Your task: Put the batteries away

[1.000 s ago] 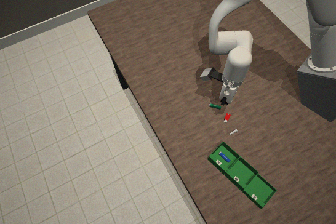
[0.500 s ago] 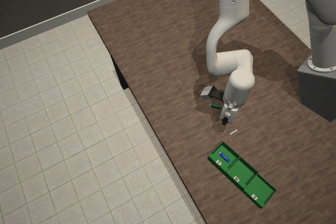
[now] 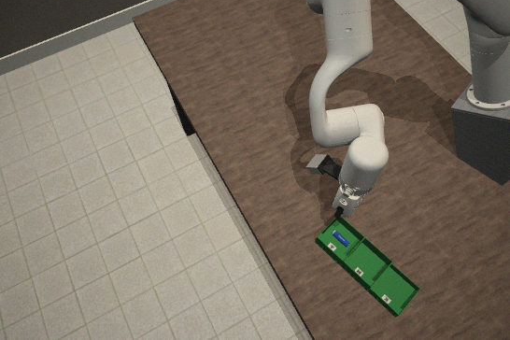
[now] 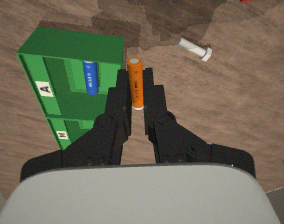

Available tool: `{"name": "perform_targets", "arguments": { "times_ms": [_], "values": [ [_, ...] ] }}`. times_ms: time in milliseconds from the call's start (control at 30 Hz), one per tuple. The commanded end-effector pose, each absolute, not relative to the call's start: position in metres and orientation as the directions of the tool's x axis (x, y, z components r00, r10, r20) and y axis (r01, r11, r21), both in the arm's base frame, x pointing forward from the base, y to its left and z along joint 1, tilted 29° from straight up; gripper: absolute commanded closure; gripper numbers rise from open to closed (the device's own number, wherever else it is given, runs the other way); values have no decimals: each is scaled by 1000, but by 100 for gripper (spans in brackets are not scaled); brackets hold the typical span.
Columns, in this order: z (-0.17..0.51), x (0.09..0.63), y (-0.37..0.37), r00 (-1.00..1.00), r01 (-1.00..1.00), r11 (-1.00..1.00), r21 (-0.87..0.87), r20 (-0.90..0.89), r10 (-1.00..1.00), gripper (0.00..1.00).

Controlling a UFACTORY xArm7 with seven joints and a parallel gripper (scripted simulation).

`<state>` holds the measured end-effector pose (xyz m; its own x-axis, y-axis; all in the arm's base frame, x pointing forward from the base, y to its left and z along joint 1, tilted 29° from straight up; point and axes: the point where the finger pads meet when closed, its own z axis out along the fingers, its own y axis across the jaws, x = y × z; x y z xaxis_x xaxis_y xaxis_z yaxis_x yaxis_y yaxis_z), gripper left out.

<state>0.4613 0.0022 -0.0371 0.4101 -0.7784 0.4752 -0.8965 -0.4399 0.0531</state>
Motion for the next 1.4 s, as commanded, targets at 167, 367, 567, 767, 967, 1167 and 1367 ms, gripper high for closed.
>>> {"name": "perform_targets", "arguments": {
  "times_ms": [167,367,567,767,967,1167,1367],
  "values": [
    [-51,490,41,237,-956,-292,-39,486,-841,100],
    [-57,502,56,237,-956,-292,-39,486,-841,100],
    [-56,502,56,237,-956,-292,-39,486,-841,100],
    [-56,500,54,237,-956,-292,-39,486,-841,100],
    [-55,498,53,237,-956,-292,-39,486,-841,100],
    [-55,498,52,237,-956,-292,-39,486,-841,100],
    [-55,498,52,237,-956,-292,-39,486,-841,100]
  ]
}}
